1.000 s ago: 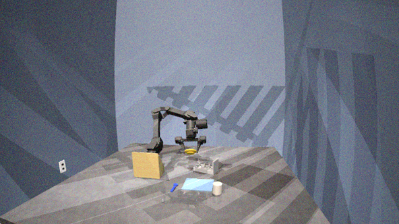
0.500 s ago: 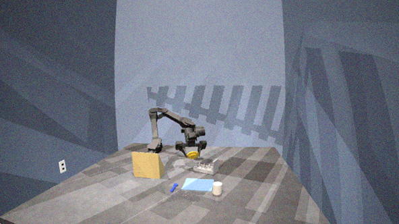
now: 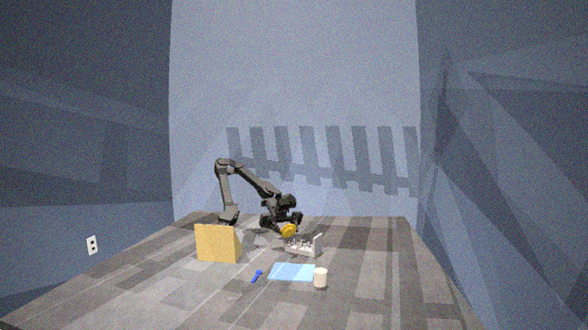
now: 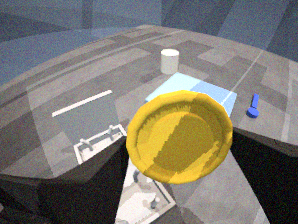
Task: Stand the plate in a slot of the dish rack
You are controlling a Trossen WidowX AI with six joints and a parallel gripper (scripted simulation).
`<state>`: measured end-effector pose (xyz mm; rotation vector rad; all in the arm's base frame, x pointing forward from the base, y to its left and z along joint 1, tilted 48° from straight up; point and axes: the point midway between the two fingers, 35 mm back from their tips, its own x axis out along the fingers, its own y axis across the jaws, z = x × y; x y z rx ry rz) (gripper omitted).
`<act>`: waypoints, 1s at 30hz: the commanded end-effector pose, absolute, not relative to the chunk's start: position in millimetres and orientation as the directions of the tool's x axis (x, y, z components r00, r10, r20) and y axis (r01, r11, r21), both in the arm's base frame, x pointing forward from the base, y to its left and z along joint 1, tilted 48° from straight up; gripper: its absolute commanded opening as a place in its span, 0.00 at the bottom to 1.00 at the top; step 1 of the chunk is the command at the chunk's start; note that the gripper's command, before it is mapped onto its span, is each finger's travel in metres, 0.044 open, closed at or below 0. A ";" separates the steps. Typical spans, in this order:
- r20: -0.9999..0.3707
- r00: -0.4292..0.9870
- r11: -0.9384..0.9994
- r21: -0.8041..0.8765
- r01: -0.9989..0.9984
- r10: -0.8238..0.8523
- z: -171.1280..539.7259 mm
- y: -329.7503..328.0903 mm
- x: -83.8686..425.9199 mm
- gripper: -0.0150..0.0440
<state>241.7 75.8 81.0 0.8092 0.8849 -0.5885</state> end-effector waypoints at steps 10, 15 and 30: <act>-0.685 0.714 0.659 0.473 0.585 -0.143 86.6 91.1 239.5 0.25; -0.609 0.781 0.677 0.517 0.524 -0.140 90.6 96.4 236.5 0.25; -0.367 0.923 0.682 0.645 0.343 -0.117 104.7 105.6 218.8 0.25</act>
